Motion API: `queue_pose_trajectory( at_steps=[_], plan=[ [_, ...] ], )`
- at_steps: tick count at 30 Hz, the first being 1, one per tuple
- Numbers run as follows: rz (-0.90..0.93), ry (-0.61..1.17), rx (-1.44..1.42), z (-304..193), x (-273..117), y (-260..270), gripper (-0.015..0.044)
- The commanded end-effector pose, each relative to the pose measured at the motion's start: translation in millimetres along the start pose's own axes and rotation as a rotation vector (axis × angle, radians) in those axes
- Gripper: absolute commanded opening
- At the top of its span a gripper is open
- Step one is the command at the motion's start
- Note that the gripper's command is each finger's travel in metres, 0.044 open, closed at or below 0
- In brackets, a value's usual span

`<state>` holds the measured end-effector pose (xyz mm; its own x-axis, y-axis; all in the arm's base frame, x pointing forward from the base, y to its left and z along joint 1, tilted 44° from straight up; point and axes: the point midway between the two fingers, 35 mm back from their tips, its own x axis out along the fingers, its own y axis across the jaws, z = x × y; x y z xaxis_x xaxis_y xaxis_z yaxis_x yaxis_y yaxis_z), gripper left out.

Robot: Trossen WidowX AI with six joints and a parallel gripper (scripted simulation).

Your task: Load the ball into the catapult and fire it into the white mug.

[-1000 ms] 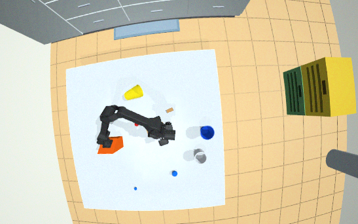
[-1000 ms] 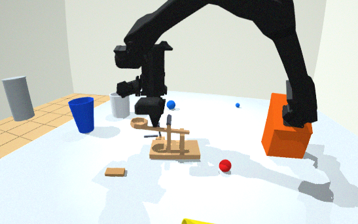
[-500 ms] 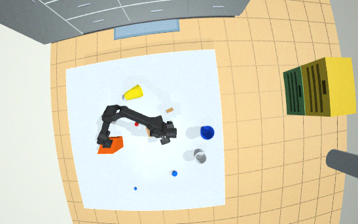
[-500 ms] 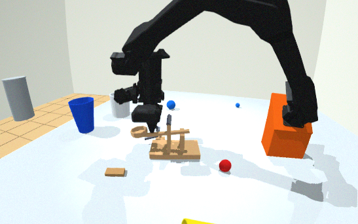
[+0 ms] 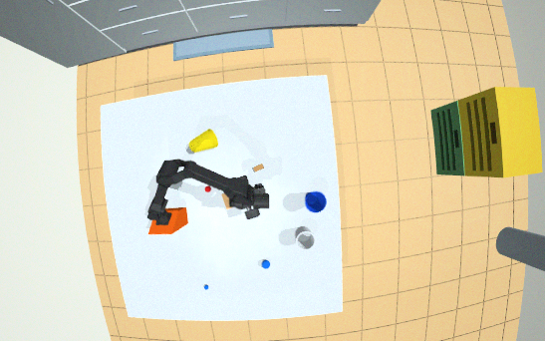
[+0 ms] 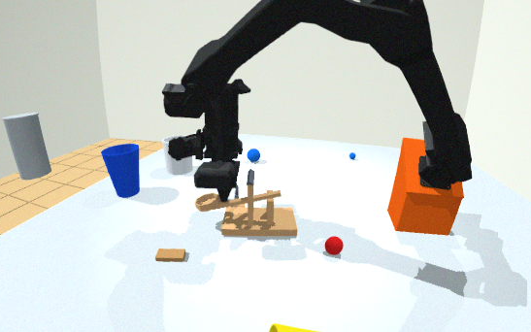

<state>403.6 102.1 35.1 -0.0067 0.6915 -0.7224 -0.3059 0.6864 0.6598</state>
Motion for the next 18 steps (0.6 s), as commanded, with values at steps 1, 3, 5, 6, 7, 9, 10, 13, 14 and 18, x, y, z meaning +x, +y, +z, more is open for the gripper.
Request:
queue_pose_trajectory(
  at_steps=[1,3,5,6,7,9,10,13,14,18],
  plan=[
    [0.000,0.000,-0.002,0,0,0,0.0000],
    [0.000,0.001,-0.002,1,-1,0,0.0026],
    [0.002,0.002,-0.001,7,-9,1,0.0079],
    [0.003,0.003,0.000,12,-16,1,0.0105],
    [0.005,0.004,0.001,16,-23,2,0.0131],
    [0.008,0.005,0.002,24,-36,3,0.0184],
    [0.009,0.006,0.003,25,-39,3,0.0210],
    [0.008,0.018,0.010,15,-21,2,0.0289],
    [0.008,0.018,0.010,15,-21,2,0.0315],
    [0.002,0.013,0.007,20,-56,0,0.0420]
  ],
)
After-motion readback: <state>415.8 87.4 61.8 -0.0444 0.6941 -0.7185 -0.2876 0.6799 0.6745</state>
